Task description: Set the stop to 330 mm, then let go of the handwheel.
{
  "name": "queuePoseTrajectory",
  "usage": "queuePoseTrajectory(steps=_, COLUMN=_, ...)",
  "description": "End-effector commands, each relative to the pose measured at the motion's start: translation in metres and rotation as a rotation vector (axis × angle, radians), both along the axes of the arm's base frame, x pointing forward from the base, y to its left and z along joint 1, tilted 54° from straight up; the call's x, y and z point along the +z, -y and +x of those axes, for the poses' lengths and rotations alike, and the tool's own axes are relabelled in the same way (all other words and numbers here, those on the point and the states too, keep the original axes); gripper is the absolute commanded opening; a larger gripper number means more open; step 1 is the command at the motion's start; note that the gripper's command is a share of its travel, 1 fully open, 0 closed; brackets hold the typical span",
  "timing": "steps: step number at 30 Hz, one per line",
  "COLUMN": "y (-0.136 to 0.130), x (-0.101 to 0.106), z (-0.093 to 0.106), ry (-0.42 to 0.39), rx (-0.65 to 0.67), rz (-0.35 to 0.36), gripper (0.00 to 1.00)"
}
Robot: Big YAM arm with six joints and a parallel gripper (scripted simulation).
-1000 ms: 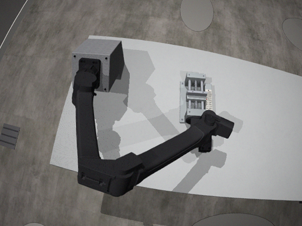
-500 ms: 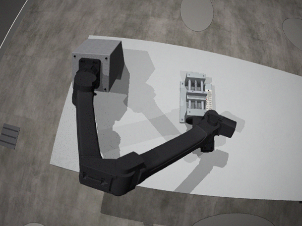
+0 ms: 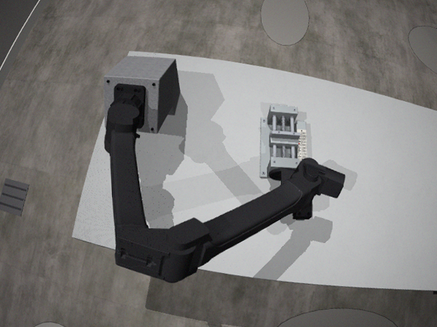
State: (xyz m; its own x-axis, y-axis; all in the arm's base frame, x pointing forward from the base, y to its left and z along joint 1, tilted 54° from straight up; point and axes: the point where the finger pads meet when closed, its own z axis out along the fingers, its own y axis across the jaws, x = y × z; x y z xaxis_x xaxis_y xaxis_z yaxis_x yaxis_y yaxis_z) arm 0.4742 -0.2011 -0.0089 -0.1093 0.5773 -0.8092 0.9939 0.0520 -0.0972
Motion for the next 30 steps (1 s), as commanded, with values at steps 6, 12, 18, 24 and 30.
queuePoseTrajectory(steps=6, y=-0.033, x=0.015, z=0.033, ry=0.063, rx=0.053, rz=0.007, gripper=0.06)
queuePoseTrajectory(steps=12, y=-0.036, x=0.027, z=0.033, ry=0.072, rx=0.053, rz=0.007, gripper=0.06)
queuePoseTrajectory(steps=18, y=-0.044, x=0.034, z=0.029, ry=0.073, rx=0.053, rz=0.008, gripper=0.06)
queuePoseTrajectory(steps=24, y=-0.045, x=0.035, z=0.031, ry=0.09, rx=0.053, rz=0.007, gripper=0.06)
queuePoseTrajectory(steps=30, y=-0.047, x=0.028, z=0.014, ry=0.06, rx=0.052, rz=0.008, gripper=0.06)
